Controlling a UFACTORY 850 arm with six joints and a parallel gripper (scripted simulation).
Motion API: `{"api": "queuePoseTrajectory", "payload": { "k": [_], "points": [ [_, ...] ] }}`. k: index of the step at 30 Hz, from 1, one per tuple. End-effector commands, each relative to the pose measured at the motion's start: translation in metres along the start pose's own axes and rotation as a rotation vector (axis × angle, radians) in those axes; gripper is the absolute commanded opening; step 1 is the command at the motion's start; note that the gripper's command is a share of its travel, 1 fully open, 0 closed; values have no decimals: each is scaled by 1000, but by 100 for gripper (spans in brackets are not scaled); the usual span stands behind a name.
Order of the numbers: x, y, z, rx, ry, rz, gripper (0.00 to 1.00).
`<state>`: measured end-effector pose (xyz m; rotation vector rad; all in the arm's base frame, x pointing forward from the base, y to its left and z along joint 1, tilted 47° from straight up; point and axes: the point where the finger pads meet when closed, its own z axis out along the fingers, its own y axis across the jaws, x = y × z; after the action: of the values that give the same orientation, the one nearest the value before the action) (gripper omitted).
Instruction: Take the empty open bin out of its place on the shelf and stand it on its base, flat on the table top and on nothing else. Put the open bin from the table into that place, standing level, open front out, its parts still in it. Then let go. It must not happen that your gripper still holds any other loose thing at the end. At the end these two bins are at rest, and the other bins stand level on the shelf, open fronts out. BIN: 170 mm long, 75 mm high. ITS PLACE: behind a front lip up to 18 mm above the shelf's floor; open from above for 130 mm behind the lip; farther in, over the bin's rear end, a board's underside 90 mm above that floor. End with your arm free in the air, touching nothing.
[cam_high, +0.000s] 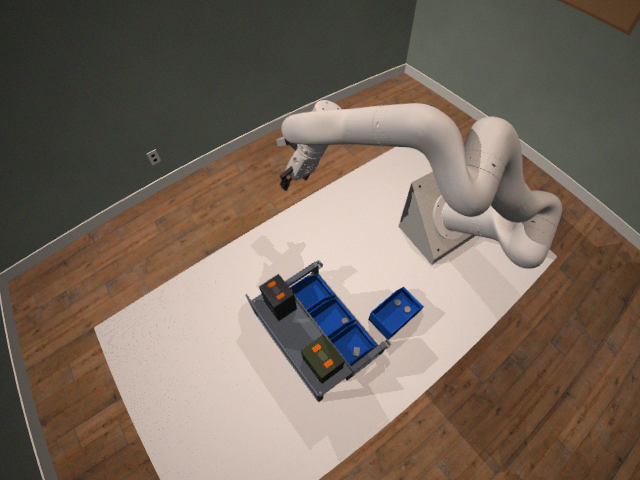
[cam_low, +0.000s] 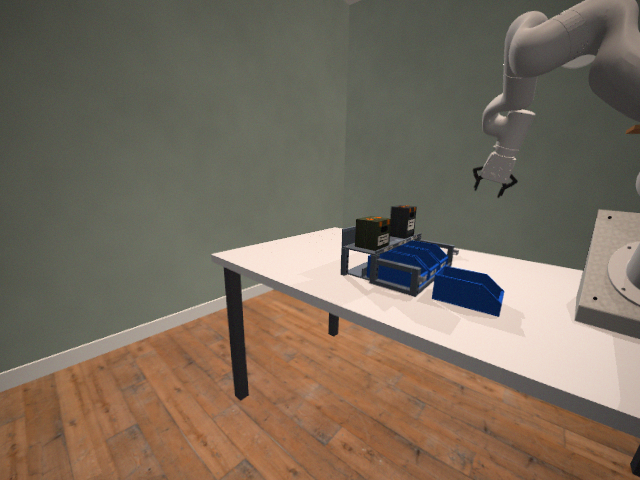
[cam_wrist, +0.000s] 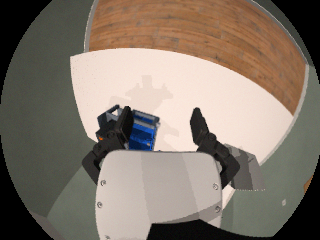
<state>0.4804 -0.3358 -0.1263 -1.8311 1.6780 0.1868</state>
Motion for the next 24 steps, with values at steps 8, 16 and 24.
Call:
{"api": "queuePoseTrajectory", "payload": {
  "k": [8, 16, 24],
  "points": [
    [-34, -17, -6, -21, -27, 162, 100],
    [-56, -26, -10, -37, -43, 268, 100],
    [-92, -38, -14, -67, -64, 428, 100]
  ]
}}
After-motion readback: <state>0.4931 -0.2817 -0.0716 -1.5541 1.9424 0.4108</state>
